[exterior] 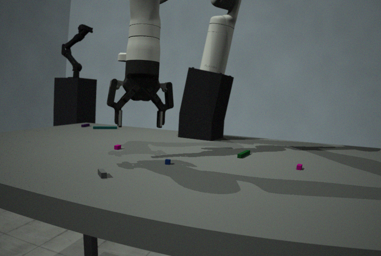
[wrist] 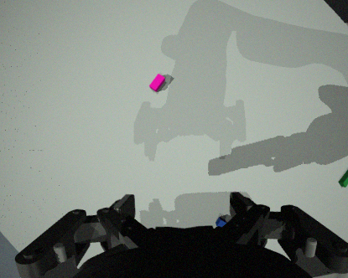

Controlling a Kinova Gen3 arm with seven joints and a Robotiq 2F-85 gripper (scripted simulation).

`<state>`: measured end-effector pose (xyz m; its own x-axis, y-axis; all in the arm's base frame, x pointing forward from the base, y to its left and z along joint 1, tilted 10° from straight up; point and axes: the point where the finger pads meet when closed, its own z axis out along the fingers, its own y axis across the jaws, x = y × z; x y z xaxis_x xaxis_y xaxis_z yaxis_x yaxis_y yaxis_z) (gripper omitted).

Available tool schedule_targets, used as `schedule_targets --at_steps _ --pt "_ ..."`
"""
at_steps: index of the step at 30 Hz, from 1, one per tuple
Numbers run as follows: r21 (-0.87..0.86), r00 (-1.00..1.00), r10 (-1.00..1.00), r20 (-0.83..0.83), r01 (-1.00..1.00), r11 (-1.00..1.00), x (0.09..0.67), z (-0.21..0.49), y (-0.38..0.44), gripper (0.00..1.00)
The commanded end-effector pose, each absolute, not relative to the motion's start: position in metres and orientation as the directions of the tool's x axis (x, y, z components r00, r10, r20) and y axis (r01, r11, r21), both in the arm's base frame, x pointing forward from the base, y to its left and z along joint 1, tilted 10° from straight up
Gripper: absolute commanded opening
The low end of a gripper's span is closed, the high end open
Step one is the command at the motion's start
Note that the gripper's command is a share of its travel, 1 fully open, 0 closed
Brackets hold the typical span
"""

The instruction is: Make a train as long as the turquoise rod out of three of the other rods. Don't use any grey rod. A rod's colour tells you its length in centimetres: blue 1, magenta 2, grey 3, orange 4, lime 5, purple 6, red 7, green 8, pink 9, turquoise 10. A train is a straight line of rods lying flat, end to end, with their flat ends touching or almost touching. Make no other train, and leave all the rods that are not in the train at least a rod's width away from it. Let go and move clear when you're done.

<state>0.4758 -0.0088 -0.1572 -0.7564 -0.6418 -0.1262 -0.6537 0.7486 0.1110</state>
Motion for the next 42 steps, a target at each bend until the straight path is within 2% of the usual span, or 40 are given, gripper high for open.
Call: schedule_targets --at_steps 1,13,26,30,42 --pt "0.113 -0.774 -0.621 -0.126 -0.633 0.766 0.475 -0.156 -0.006 1.0" --pt "0.135 -0.888 -0.447 -0.109 -0.459 0.878 0.469 -0.154 0.005 1.0" --pt "0.171 -0.997 -0.057 -0.059 -0.067 0.983 0.454 -0.152 0.026 1.0" --pt "0.175 -0.999 0.015 -0.047 0.006 0.985 0.45 -0.151 0.03 1.0" --pt "0.18 -0.89 0.454 0.034 0.452 0.873 0.427 -0.148 0.053 1.0"
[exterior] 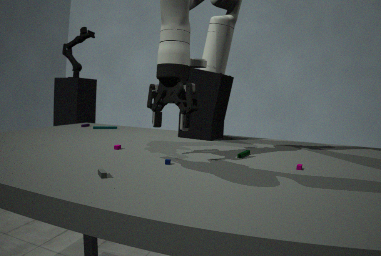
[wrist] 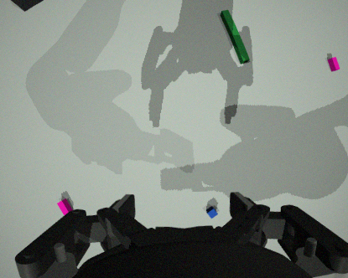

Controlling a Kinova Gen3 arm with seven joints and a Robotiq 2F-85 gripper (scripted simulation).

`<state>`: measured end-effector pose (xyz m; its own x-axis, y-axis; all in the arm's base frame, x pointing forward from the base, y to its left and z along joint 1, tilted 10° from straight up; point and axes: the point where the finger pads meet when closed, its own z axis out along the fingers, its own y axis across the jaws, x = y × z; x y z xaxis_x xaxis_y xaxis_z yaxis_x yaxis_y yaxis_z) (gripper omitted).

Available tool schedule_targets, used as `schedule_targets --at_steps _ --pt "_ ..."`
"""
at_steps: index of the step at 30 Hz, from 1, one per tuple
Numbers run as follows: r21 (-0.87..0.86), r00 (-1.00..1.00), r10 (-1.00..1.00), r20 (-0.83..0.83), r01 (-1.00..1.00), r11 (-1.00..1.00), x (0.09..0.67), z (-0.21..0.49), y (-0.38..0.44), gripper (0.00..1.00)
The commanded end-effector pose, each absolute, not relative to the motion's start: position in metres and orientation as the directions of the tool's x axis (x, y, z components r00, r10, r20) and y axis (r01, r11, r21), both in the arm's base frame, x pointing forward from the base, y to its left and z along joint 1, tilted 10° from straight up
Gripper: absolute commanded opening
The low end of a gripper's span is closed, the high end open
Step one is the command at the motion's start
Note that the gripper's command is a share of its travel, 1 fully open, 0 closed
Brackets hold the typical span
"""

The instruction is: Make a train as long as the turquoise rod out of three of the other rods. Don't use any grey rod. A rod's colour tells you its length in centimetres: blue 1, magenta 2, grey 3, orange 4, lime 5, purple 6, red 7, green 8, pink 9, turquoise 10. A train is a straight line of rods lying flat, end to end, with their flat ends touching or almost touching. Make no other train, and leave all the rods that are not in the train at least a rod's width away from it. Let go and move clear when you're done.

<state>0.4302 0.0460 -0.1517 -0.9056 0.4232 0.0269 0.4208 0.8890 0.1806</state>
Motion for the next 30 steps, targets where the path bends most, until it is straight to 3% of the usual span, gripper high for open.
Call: schedule_targets --at_steps 1,17,30 --pt "0.179 -0.872 0.488 0.042 0.487 0.855 0.425 -0.148 0.055 1.0" --pt "0.127 -0.529 0.839 0.126 0.847 0.515 0.394 -0.145 0.079 1.0" --pt "0.073 -0.26 0.953 0.156 0.965 0.251 0.372 -0.142 0.091 1.0"
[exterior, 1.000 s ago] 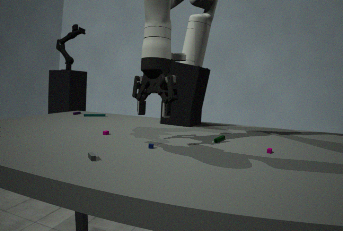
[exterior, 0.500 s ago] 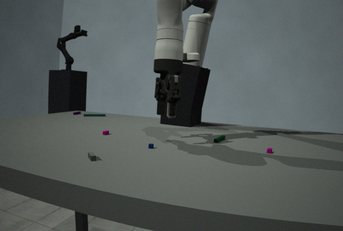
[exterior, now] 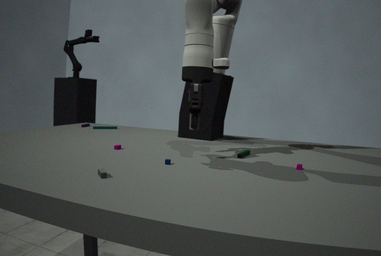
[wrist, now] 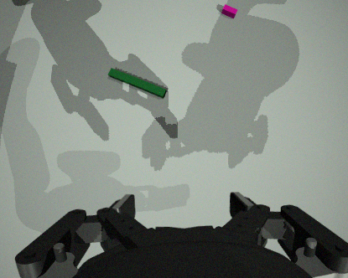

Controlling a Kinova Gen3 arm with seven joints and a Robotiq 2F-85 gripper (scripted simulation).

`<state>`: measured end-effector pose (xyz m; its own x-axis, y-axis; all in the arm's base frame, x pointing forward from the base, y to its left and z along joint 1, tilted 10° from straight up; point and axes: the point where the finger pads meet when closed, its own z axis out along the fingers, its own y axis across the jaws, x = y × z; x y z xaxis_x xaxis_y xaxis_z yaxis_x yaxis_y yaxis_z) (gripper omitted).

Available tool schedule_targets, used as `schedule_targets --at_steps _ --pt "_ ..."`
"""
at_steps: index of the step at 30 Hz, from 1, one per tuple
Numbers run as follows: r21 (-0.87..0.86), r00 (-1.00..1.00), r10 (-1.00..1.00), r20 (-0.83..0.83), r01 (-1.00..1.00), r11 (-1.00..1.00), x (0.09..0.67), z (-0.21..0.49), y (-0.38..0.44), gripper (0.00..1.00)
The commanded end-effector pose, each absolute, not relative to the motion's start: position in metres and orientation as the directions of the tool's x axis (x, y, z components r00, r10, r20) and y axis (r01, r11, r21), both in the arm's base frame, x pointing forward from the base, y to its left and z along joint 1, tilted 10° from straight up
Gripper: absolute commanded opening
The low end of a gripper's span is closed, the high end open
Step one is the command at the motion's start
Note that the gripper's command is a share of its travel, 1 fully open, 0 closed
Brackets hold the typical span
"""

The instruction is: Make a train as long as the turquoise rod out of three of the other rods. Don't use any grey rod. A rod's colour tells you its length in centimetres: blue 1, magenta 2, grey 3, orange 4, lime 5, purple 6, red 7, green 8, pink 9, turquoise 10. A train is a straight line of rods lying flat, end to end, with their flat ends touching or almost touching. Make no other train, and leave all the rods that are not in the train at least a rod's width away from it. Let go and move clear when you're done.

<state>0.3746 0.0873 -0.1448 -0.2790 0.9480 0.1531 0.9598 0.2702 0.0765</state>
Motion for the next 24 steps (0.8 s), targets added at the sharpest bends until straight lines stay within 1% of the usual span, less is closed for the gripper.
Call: schedule_targets --at_steps 1,7,24 --pt "0.069 -0.24 0.958 0.158 0.97 0.232 0.371 -0.142 0.092 1.0" --pt "0.047 -0.139 0.977 0.163 0.99 0.132 0.363 -0.141 0.096 1.0" --pt "0.024 -0.032 0.986 0.165 0.999 0.028 0.354 -0.14 0.101 1.0"
